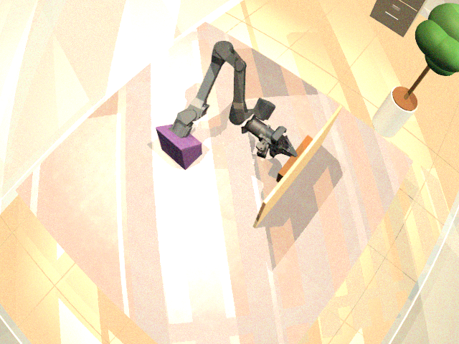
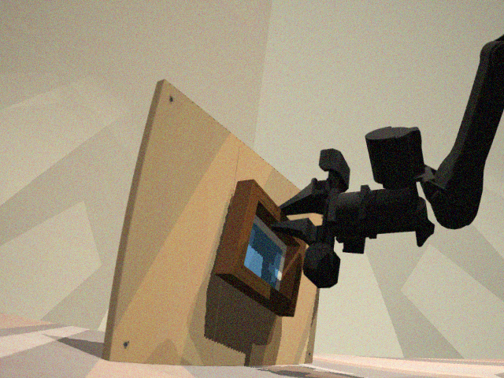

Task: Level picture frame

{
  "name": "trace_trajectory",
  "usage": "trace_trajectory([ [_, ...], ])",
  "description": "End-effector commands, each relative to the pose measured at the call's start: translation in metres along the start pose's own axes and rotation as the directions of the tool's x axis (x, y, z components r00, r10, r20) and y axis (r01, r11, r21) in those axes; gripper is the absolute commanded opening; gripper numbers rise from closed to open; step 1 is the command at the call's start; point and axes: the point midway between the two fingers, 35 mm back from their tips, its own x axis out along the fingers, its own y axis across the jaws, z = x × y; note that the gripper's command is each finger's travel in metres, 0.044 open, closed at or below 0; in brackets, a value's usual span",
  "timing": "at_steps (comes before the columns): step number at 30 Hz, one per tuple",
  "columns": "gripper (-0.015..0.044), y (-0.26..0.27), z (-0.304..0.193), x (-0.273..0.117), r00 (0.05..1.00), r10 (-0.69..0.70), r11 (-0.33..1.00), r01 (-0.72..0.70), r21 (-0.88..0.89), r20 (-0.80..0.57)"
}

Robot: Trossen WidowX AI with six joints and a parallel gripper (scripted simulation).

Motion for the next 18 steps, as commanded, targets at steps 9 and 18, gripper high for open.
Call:
trace_trajectory([
  [9, 0.0000, -0.0004, 0.0000, 0.0000, 1.000, 0.000, 1.000, 0.000, -0.004, 0.000],
  [18, 0.0000, -0.0006, 0.0001, 0.0000, 1.000, 0.000, 1.000, 0.000, -0.017, 0.000],
])
